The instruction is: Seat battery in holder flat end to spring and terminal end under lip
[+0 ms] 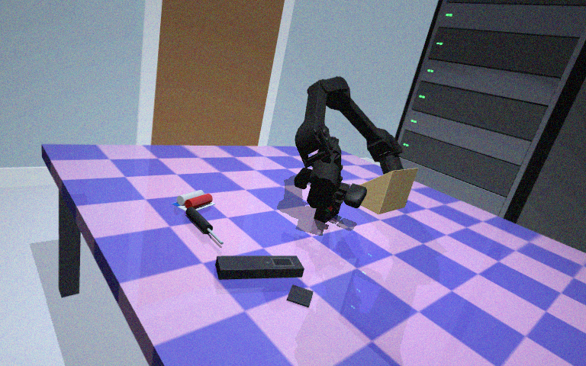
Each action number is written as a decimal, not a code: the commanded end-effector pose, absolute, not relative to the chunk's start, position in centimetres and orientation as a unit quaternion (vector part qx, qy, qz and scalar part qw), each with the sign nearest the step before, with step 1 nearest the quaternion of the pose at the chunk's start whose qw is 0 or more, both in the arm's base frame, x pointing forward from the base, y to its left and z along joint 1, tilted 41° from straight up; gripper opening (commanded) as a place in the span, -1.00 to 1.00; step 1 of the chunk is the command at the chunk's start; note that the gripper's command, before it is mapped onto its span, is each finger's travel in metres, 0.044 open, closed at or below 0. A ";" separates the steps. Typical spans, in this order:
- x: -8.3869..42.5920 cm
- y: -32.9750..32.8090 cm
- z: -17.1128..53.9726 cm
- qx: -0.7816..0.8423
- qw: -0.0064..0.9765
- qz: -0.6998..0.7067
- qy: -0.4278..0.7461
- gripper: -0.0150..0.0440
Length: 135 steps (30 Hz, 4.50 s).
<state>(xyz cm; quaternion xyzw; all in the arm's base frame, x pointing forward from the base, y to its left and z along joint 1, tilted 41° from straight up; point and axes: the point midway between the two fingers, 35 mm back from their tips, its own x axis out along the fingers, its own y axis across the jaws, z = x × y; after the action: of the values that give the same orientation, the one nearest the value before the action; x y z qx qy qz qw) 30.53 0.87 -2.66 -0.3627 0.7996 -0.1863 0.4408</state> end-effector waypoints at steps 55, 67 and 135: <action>31.5 1.0 -3.2 -0.353 0.498 -0.155 0.777 -0.22; 31.4 0.9 -3.4 -0.355 0.519 -0.141 0.765 -0.22; 30.5 -0.2 -3.5 -0.372 0.626 -0.069 0.682 -0.22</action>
<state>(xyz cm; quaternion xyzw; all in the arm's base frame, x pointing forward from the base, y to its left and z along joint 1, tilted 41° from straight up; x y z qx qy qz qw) 30.20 -0.17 -3.52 -0.3721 0.6907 -0.0715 0.6159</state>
